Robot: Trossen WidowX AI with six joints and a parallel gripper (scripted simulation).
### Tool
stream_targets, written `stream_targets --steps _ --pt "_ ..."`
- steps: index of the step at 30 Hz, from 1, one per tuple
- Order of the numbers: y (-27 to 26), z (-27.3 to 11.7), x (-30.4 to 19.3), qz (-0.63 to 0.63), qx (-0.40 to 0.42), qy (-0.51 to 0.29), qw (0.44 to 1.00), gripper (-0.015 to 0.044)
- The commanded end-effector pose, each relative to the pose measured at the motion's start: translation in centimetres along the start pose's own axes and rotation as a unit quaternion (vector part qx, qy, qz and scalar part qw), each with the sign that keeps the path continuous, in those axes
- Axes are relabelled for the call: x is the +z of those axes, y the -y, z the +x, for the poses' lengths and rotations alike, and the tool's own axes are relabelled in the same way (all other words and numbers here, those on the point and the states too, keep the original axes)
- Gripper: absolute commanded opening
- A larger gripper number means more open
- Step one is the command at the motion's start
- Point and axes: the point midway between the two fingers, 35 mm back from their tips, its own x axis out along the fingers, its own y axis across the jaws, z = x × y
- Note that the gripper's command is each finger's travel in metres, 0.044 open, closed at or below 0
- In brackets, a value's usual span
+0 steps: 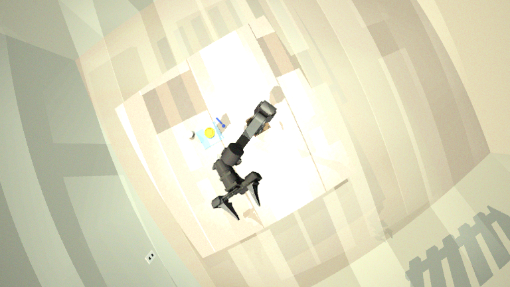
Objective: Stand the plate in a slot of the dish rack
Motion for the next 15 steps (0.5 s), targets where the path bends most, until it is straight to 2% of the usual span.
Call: stream_targets --steps 1,15 --pt "-1.9 -0.4 -0.1 0.045 0.035 -0.009 0.998 0.04" --pt "-8.9 -3.1 0.2 0.218 0.164 -0.048 0.961 0.04"
